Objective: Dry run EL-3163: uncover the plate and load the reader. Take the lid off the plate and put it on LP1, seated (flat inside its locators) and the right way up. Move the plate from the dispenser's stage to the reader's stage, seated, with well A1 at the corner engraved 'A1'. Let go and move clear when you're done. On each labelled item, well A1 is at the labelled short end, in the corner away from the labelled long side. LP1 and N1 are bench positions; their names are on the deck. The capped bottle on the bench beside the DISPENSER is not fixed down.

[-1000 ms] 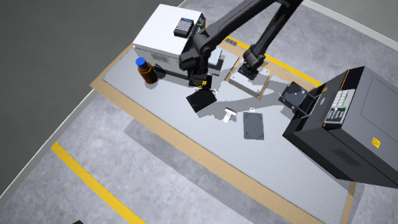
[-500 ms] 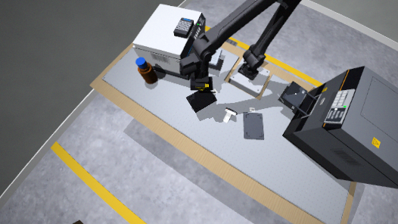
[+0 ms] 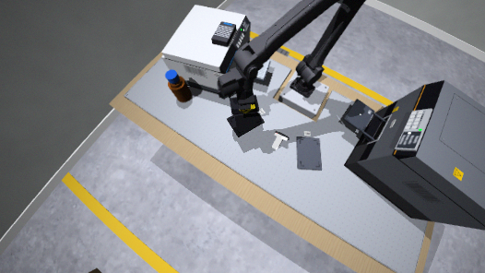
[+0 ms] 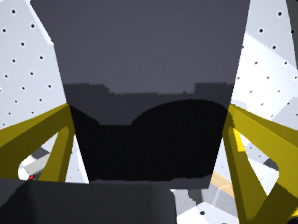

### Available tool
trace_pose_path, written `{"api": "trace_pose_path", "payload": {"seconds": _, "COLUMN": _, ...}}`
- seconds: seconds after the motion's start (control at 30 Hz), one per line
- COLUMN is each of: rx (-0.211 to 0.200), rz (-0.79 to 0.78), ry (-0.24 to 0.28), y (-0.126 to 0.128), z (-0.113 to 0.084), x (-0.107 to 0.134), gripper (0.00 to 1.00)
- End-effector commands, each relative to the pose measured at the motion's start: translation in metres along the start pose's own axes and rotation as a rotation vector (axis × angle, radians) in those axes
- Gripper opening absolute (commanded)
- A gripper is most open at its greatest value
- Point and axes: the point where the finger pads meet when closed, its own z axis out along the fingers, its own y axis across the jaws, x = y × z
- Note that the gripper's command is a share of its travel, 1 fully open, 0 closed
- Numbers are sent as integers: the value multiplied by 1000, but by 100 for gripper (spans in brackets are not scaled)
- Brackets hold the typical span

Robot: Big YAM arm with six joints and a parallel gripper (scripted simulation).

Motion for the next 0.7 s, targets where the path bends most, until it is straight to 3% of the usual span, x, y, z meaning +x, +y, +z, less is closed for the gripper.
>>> {"api": "trace_pose_path", "payload": {"seconds": 0.0, "rx": -3, "rz": -81, "ry": -14, "y": 16, "z": -2, "x": -12, "gripper": 85}}
{"api": "trace_pose_path", "payload": {"seconds": 0.07, "rx": -6, "rz": -106, "ry": -20, "y": 27, "z": -2, "x": -16, "gripper": 85}}
{"api": "trace_pose_path", "payload": {"seconds": 0.3, "rx": -9, "rz": -155, "ry": -37, "y": 19, "z": -7, "x": -23, "gripper": 85}}
{"api": "trace_pose_path", "payload": {"seconds": 0.5, "rx": -15, "rz": -231, "ry": -35, "y": 49, "z": -3, "x": -23, "gripper": 85}}
{"api": "trace_pose_path", "payload": {"seconds": 0.67, "rx": 2, "rz": -283, "ry": -1, "y": 33, "z": 1, "x": -14, "gripper": 85}}
